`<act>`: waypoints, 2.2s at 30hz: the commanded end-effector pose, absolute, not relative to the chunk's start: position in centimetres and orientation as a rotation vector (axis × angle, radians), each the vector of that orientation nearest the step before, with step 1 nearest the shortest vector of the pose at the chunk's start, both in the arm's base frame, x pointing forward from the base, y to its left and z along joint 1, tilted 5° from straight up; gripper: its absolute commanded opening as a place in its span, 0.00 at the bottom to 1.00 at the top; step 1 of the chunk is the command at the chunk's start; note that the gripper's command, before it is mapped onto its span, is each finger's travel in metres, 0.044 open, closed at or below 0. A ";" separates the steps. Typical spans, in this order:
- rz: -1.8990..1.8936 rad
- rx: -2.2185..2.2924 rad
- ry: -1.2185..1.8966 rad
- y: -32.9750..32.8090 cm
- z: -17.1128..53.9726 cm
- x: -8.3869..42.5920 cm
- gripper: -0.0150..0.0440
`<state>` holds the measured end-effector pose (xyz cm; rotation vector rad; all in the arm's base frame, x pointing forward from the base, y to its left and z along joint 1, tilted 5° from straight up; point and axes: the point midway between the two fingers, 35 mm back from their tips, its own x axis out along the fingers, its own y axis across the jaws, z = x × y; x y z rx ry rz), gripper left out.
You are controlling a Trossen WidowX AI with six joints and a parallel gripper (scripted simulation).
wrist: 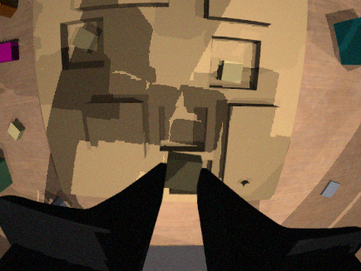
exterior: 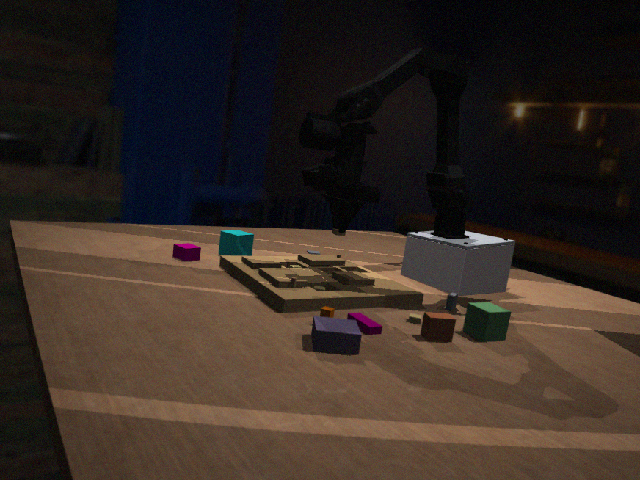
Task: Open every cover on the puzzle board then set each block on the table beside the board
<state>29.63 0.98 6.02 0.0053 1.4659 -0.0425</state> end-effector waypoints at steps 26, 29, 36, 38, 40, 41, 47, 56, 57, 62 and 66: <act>-0.036 0.016 1.471 11.0 6.0 28.5 0.39; -0.036 0.017 1.471 12.1 6.0 28.1 0.39; -0.034 0.018 1.473 14.7 5.9 27.1 0.39; -0.034 0.019 1.473 15.4 5.8 26.8 0.39; -0.033 0.019 1.473 16.1 5.8 26.4 0.39; -0.033 0.019 1.473 16.5 5.8 26.3 0.39; -0.032 0.021 1.474 18.5 5.7 25.1 0.39; -0.031 0.022 1.474 21.5 5.5 23.0 0.39; -0.031 0.022 1.473 21.8 5.5 22.7 0.39; -0.030 0.023 1.473 23.3 5.4 21.4 0.39; -0.029 0.024 1.472 24.4 5.3 20.3 0.39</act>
